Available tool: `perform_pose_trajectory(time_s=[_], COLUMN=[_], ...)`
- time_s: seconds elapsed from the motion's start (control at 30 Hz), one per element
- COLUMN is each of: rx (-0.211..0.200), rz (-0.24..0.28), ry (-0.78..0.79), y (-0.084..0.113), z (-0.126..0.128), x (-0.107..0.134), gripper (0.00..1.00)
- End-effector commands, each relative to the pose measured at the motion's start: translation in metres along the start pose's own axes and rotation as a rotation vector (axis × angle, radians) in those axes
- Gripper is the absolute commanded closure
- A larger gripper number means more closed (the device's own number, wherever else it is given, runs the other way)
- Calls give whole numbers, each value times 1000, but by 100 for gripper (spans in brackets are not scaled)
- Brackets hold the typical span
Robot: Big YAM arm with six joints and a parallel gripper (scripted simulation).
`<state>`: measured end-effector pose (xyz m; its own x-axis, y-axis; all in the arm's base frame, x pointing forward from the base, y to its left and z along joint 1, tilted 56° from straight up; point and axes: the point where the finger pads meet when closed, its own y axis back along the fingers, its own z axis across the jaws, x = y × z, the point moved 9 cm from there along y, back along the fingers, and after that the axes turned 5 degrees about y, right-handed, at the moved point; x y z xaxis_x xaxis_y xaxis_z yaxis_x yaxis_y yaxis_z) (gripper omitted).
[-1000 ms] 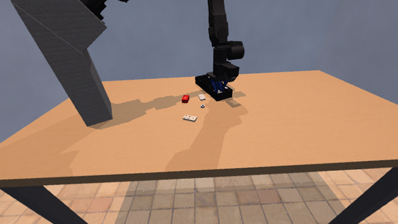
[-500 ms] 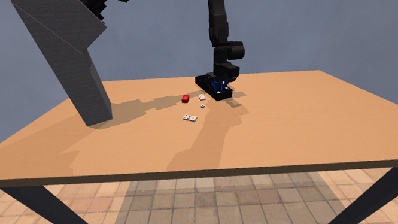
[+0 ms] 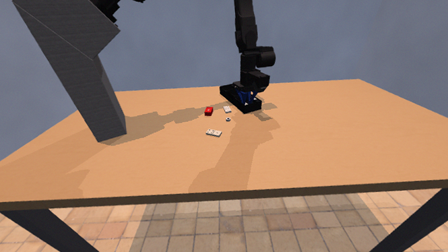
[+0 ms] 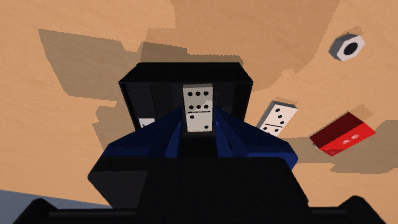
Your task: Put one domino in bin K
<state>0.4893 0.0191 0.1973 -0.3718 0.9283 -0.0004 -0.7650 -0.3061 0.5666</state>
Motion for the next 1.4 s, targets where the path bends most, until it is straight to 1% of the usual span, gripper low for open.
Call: perform_pose_trajectory(time_s=[0.0, 0.13, 0.23, 0.3, 0.33, 0.47, 0.67, 0.7, 0.8, 0.87, 0.93, 1.07, 1.1, 1.13, 1.17, 1.27, 1.37], rx=[-15, -15, -15, -15, -20, -15, -15, -15, -15, -15, -15, -19, 9, 15, 16, 2, 3], rz=[-19, -13, -19, -19, -11, -19, -14, -18, -18, -18, -18, -3, 2, 3, 4, 1, 2], ry=[0, 8, 4, 4, 9, 4, 8, 5, 6, 6, 6, 16, 2, -1, -1, 5, 4], y=[16, 20, 25, 25, 25, 32, 39, 41, 56, 56, 64, 61, 52, 50, 50, 54, 53], z=[5, 5, 4, 4, 8, 4, 5, 4, 4, 4, 4, 8, -1, -4, -5, 1, 0], x=[-7, -4, -7, -7, -2, -7, -4, -6, -6, -6, -6, 3, 1, 1, 1, 2, 3], gripper=[69, 69, 69, 69, 69, 69, 69, 69, 69, 69, 69, 69, 69, 69, 69, 69, 69])
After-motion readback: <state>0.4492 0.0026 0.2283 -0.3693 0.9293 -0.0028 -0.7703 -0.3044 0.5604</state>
